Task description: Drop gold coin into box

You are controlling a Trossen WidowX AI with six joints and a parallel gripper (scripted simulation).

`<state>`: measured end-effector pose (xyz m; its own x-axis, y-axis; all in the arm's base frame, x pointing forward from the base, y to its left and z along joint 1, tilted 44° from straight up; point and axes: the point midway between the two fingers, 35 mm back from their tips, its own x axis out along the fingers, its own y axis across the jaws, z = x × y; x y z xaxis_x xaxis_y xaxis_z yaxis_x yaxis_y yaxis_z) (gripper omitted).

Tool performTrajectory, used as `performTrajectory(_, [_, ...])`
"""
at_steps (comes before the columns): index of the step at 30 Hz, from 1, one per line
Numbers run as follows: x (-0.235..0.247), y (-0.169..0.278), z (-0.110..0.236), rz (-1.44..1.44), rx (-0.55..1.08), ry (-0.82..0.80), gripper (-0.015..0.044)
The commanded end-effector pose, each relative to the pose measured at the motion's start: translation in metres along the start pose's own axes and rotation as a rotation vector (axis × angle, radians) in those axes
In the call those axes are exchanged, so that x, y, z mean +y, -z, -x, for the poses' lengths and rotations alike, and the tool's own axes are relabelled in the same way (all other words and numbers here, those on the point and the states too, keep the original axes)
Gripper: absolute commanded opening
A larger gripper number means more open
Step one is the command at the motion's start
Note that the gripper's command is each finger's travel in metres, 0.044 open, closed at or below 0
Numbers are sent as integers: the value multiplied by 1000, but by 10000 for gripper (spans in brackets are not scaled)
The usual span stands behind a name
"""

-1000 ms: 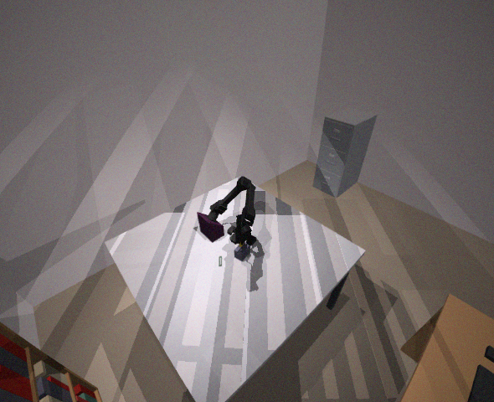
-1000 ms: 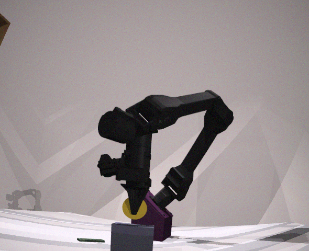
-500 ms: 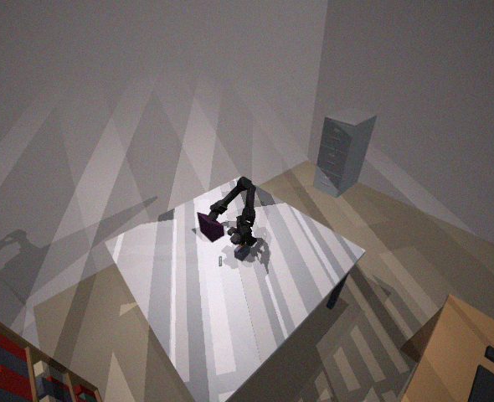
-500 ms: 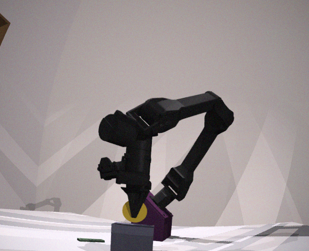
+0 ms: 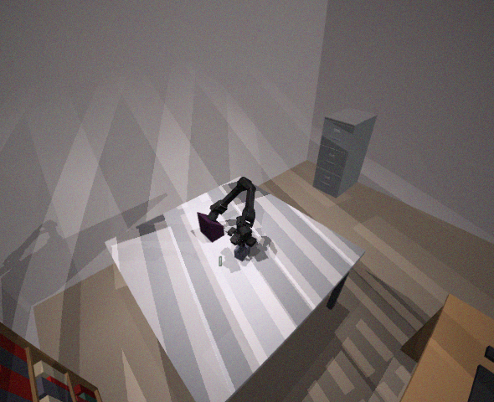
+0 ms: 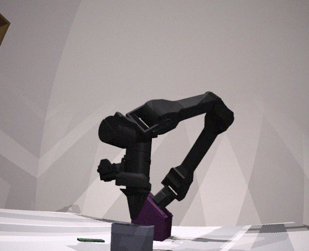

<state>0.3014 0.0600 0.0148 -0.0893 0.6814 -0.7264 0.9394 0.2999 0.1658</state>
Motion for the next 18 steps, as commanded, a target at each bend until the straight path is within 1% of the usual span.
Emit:
performTrajectory(1, [0,0,0,2,0,1,161])
performTrajectory(9, [0,0,0,2,0,1,161])
performTrajectory(14, [0,0,17,0,-1,1,292])
performTrajectory(17, [0,0,20,0,-1,1,371])
performTrajectory(18, [0,-1,27,-1,0,1,397])
